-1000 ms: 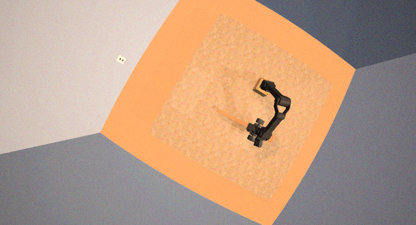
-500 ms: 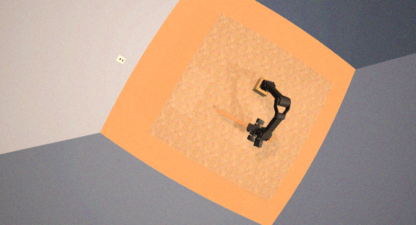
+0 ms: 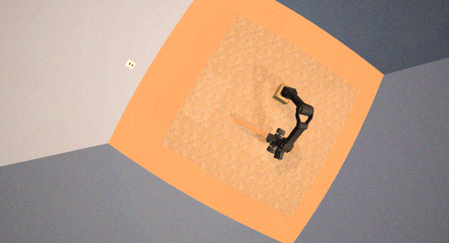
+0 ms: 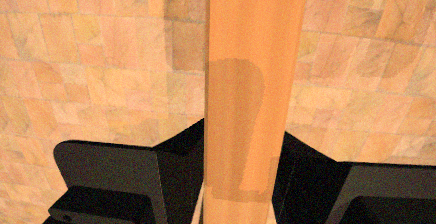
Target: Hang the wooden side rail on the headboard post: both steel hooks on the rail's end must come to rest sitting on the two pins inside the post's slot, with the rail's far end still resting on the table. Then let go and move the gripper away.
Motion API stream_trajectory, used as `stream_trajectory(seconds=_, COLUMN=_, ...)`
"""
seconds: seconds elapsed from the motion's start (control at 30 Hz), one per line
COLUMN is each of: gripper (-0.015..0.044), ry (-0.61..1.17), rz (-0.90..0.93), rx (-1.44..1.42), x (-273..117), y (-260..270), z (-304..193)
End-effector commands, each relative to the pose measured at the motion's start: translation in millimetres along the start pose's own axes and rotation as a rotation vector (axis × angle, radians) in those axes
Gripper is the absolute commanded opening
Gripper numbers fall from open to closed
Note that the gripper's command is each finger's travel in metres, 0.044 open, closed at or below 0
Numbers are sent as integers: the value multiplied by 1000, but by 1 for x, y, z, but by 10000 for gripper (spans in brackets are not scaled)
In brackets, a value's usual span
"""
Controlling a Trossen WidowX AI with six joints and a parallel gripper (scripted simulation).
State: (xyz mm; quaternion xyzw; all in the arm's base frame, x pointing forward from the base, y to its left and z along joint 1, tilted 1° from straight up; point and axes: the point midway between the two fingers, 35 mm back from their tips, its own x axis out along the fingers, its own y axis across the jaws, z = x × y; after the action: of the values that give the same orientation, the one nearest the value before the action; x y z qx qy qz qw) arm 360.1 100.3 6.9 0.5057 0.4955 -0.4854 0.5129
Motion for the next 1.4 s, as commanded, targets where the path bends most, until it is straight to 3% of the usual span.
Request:
stream_trajectory(seconds=0.0, gripper=0, ry=6, rz=16, rx=1, x=-5, y=5, z=-3)
stream_trajectory(seconds=1.37, gripper=0, ry=6, rz=16, rx=1, x=-1, y=4, z=-4)
